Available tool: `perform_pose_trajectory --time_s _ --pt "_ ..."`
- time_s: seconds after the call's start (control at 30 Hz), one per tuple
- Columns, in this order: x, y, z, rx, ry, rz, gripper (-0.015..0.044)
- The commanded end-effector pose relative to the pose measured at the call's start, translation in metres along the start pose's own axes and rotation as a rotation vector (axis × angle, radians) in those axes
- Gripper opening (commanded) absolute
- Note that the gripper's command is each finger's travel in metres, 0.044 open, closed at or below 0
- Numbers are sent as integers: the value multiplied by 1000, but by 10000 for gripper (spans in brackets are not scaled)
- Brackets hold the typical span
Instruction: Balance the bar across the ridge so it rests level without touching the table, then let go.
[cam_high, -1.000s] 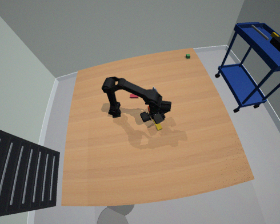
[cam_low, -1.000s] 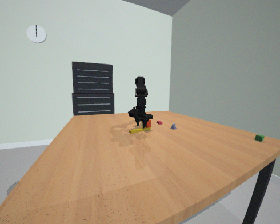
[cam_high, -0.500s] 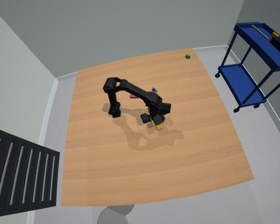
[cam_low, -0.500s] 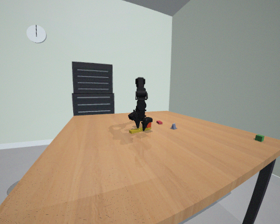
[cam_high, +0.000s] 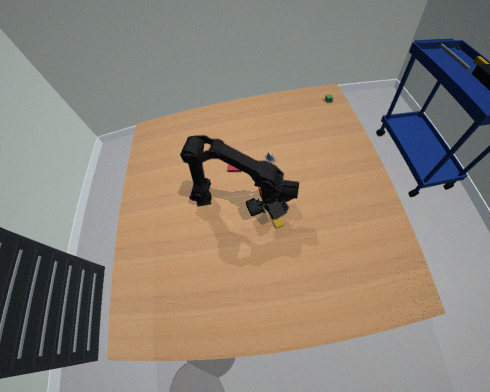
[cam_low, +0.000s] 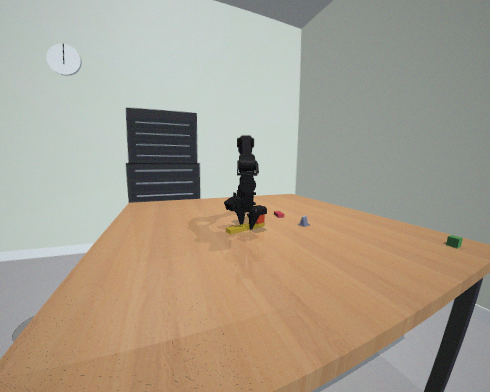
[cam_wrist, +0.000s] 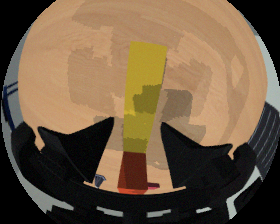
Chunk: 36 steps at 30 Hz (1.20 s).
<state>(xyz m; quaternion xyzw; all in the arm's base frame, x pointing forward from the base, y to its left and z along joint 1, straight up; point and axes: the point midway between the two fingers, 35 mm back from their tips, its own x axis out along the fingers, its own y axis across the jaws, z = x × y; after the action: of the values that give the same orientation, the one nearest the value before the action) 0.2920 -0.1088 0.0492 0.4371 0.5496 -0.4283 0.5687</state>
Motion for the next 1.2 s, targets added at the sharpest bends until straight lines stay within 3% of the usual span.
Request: perform_pose_trajectory --time_s 0.0,0.13,0.37,0.47,1.17 --pt "0 0 0 0 0 0 236" --pt "0 0 0 0 0 0 131" --pt "0 0 0 0 0 0 85" --pt "-4 1 0 0 0 0 6" --pt "-57 3 2 2 -3 -1 0"
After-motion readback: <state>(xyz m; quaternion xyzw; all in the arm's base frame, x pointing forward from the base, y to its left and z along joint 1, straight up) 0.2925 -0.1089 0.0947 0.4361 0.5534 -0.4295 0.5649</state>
